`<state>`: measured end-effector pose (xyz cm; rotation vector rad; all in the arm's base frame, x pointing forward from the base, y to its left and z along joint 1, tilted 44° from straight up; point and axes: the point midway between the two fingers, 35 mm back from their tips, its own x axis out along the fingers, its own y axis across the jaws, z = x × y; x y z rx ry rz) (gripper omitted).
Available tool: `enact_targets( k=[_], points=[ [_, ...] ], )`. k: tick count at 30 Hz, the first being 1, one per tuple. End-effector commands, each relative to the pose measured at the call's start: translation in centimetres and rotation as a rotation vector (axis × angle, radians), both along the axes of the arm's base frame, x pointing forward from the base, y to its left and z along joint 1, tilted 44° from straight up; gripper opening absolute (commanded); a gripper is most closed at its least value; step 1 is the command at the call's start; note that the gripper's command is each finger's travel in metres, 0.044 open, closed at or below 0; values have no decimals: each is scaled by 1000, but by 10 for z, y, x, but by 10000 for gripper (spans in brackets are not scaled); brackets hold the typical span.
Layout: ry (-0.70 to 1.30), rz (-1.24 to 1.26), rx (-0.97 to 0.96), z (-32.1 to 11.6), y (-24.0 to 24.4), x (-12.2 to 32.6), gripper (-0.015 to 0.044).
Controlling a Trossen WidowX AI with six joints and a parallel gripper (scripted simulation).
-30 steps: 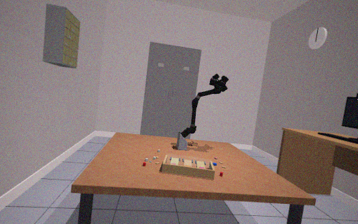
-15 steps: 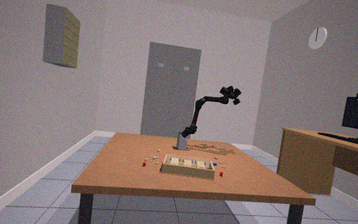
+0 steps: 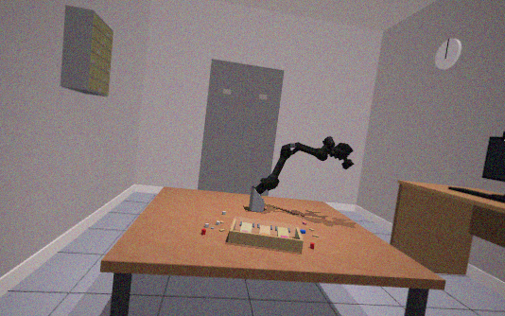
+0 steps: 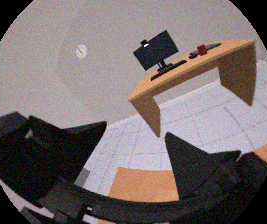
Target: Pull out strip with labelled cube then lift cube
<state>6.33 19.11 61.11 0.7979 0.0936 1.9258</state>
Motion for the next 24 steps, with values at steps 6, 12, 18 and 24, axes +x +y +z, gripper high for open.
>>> enact_targets(
  k=[6, 12, 18, 24],
  points=[
    [83, -387, -100, -71, 5, 136, 400],
    [167, -613, -193, -136, -22, 216, 400],
    [263, -824, -294, -210, -71, 277, 400],
    [374, -1011, -399, -288, -132, 312, 400]
  ],
)
